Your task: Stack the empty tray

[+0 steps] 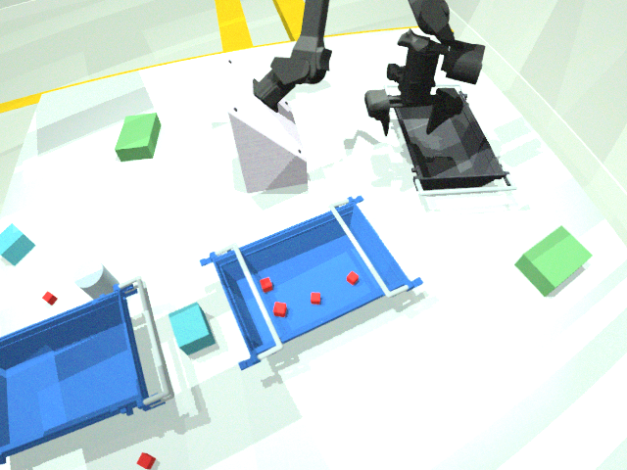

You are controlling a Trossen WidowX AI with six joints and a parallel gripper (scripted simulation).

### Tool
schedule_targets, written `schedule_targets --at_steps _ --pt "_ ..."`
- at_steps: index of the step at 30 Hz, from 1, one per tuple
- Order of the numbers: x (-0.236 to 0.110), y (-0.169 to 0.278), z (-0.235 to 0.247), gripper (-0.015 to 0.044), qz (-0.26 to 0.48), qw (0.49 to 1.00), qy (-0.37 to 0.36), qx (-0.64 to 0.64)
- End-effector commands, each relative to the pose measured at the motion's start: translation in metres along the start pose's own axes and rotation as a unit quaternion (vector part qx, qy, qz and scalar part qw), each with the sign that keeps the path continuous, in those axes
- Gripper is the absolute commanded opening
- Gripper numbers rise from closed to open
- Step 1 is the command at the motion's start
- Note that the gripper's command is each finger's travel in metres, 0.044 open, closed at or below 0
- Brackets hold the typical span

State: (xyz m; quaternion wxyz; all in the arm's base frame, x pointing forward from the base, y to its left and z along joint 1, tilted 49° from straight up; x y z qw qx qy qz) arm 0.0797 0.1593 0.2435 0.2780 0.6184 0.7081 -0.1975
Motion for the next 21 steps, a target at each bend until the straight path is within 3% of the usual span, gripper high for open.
schedule_targets --at_steps 1,17,21 --pt "0.013 0.0 0.0 0.044 0.0 1.0 -0.003 0.002" --pt "0.048 -0.005 0.001 0.044 0.0 1.0 -0.001 0.001" --pt "0.048 -0.005 0.001 0.0381 0.0 1.0 -0.001 0.001"
Point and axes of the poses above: the point midway between the two fingers, 35 mm back from their tips, its own x axis out along the fingers, its own z axis across the jaws, y = z × x, the point moved 8 cm from there along -x, back along the fingers, and after that the axes turned 11 degrees about -x, right-handed, at the moved point
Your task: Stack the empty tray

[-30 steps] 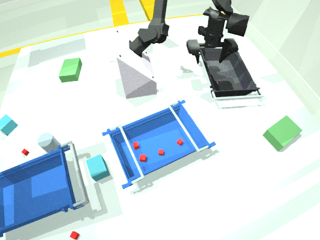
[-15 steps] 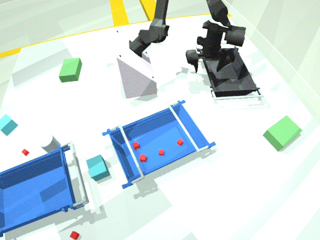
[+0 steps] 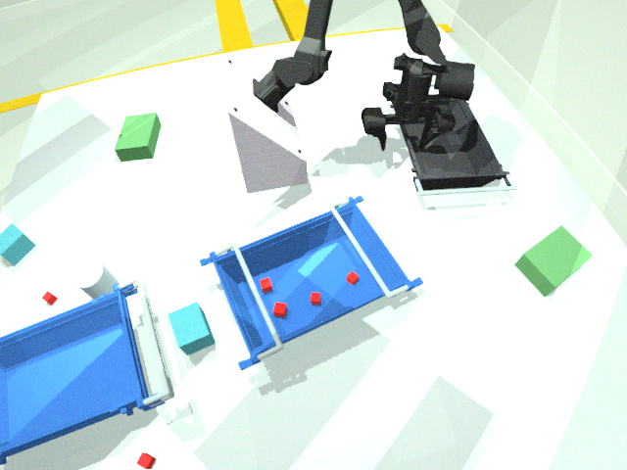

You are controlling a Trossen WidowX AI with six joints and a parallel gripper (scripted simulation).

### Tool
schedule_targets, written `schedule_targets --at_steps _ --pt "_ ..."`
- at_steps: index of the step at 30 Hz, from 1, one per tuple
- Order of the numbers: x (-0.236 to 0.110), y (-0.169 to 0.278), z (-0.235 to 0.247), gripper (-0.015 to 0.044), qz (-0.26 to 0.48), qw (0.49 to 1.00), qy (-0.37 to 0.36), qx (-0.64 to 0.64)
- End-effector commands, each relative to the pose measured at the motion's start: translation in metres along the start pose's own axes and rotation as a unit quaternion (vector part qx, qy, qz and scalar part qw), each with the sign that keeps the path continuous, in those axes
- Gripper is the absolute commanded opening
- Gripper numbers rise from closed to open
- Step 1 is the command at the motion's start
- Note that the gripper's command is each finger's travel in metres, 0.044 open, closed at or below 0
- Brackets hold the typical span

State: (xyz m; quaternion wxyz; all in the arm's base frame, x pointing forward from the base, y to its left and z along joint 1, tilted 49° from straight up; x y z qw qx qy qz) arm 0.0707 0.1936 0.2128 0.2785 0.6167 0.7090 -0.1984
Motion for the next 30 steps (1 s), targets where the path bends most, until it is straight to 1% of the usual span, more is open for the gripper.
schedule_targets --at_steps 1,10,30 --pt "0.0012 0.0001 0.0002 0.0367 0.001 1.0 0.0 0.002" --pt "0.0012 0.0001 0.0002 0.0235 0.001 1.0 0.0 0.002" --pt "0.0012 0.0001 0.0002 0.0101 0.001 1.0 0.0 0.002"
Point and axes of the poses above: the point midway between the two fingers, 35 mm back from their tips, its own x axis out along the fingers, its own z axis across the jaws, y = z × x, the point moved 8 cm from there along -x, back along the fingers, and after that the axes turned 11 degrees about -x, right-handed, at the moved point
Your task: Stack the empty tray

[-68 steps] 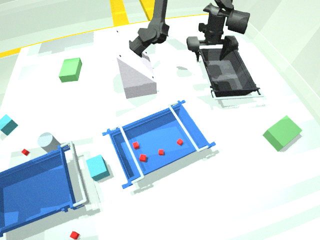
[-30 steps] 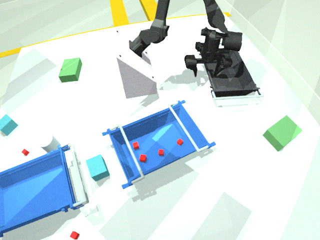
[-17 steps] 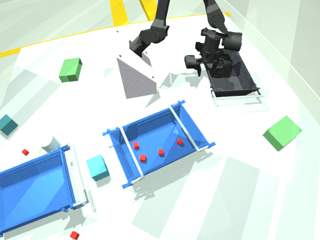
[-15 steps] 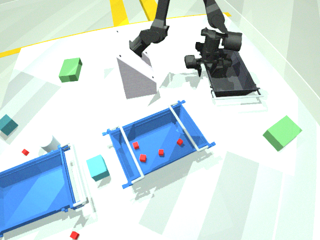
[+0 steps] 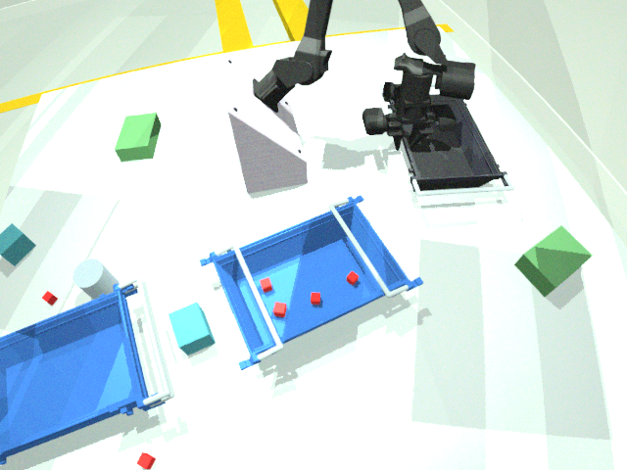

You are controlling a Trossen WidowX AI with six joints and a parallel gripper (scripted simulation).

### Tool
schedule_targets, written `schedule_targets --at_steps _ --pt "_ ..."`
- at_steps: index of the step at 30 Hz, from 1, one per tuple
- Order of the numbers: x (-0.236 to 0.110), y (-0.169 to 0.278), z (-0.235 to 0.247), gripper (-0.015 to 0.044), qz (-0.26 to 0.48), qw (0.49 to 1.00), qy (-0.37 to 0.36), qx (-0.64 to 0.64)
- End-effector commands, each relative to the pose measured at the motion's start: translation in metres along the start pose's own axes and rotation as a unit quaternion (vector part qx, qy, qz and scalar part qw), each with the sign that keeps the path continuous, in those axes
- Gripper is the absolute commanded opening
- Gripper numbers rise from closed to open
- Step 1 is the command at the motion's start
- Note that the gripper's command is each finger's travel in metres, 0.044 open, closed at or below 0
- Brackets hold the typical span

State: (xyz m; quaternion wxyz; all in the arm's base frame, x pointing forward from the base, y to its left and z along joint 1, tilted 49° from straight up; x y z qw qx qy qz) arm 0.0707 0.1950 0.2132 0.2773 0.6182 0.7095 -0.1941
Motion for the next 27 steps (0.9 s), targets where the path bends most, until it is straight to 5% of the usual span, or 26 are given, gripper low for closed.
schedule_targets --at_steps 1,15,27 --pt "0.0 0.0 0.001 0.0095 0.0 1.0 -0.004 0.004" --pt "-0.006 0.001 0.001 0.0001 0.0 1.0 -0.006 0.003" --pt "-0.053 0.005 0.001 0.0 0.0 1.0 -0.01 0.001"
Point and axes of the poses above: the point midway between the two fingers, 35 mm back from their tips, its own x axis out along the fingers, its own z axis across the jaws, y = z × x, the point moved 8 cm from there along -x, back along the fingers, and after that the axes turned 11 degrees about -x, right-handed, at the moved point
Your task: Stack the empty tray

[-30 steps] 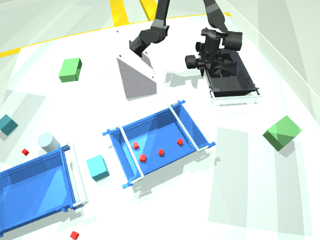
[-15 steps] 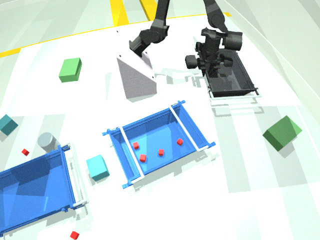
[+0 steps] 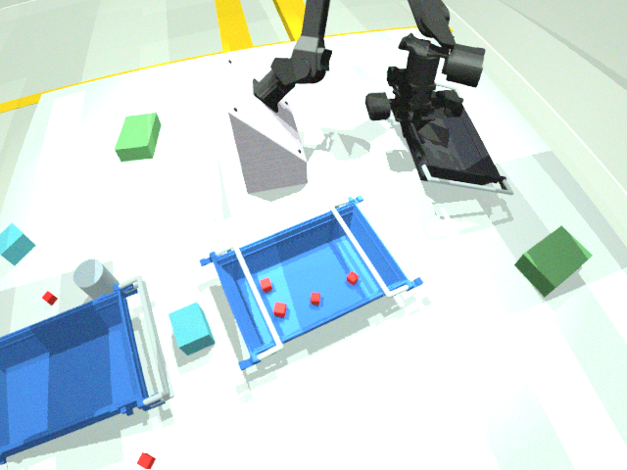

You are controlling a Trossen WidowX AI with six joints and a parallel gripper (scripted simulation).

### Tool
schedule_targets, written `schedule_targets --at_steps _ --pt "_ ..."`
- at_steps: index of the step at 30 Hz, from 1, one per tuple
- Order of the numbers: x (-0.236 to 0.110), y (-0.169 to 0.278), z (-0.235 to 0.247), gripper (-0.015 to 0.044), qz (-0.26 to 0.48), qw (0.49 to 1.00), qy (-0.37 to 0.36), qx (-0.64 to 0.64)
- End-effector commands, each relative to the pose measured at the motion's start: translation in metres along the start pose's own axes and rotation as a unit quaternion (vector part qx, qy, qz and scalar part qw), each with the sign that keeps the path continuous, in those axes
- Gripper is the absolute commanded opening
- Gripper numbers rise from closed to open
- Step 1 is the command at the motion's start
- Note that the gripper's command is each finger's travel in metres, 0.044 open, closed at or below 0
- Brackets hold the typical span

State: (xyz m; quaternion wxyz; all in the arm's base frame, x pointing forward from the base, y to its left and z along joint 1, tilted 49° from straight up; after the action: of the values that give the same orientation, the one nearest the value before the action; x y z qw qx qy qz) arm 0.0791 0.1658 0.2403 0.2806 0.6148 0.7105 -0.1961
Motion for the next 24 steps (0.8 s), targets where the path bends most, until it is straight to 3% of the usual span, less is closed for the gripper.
schedule_targets --at_steps 1,24 --pt "-0.017 -0.001 0.002 0.0 0.002 1.0 -0.006 0.003" --pt "-0.064 0.001 -0.012 0.0 0.003 1.0 -0.008 0.003"
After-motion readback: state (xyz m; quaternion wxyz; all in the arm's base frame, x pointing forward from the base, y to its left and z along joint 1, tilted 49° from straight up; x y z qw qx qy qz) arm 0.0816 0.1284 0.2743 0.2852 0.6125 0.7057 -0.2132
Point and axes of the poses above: the point midway between the two fingers, 35 mm back from their tips, its own x axis out along the fingers, its own z axis across the jaws, y = z × x, the point moved 8 cm from there along -x, back along the fingers, and after that the axes turned 11 degrees about -x, right-handed, at the moved point
